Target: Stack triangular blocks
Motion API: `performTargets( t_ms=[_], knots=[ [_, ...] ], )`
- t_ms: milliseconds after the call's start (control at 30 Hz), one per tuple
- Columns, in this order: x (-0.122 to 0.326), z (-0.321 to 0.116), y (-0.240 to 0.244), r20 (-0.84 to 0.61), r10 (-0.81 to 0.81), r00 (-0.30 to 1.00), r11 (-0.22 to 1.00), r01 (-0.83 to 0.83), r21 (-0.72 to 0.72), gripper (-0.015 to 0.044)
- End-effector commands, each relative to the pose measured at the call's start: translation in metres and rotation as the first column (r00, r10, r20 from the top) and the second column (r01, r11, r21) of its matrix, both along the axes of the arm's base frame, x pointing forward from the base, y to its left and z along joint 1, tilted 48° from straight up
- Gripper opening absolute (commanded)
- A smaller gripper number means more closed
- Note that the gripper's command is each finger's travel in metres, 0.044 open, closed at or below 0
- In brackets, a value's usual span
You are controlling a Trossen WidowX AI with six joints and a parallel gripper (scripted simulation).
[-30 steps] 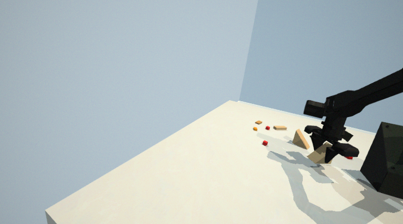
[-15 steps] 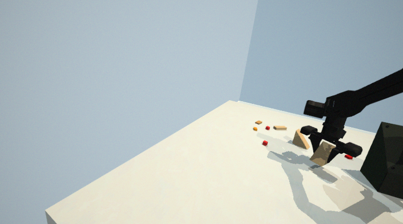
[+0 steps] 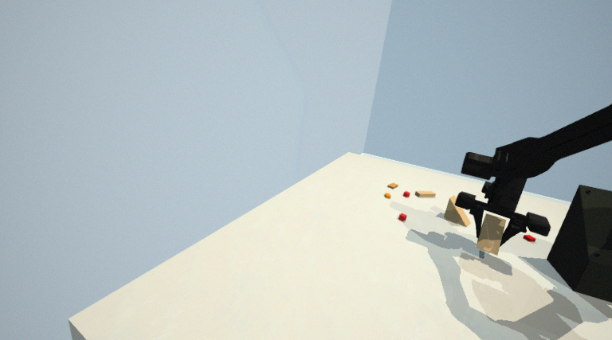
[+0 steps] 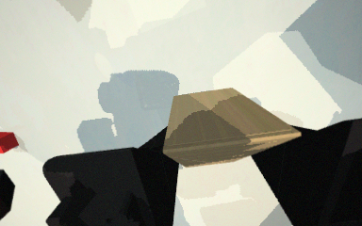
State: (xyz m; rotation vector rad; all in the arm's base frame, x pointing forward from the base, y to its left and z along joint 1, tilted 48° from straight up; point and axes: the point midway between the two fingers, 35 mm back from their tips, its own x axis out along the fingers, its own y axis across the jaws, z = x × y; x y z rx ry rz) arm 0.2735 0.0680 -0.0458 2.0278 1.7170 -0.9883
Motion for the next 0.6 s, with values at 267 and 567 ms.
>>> performTargets(
  t_ms=[267,567],
  knots=[
    [-0.0001,-0.0001,-0.0005,0.172,0.156,0.973,0.988,-0.153,-0.029,0.0000],
    [-0.0001,-0.0001,-0.0005,0.172,0.156,0.973,0.988,-0.153,-0.029,0.0000]
  ],
)
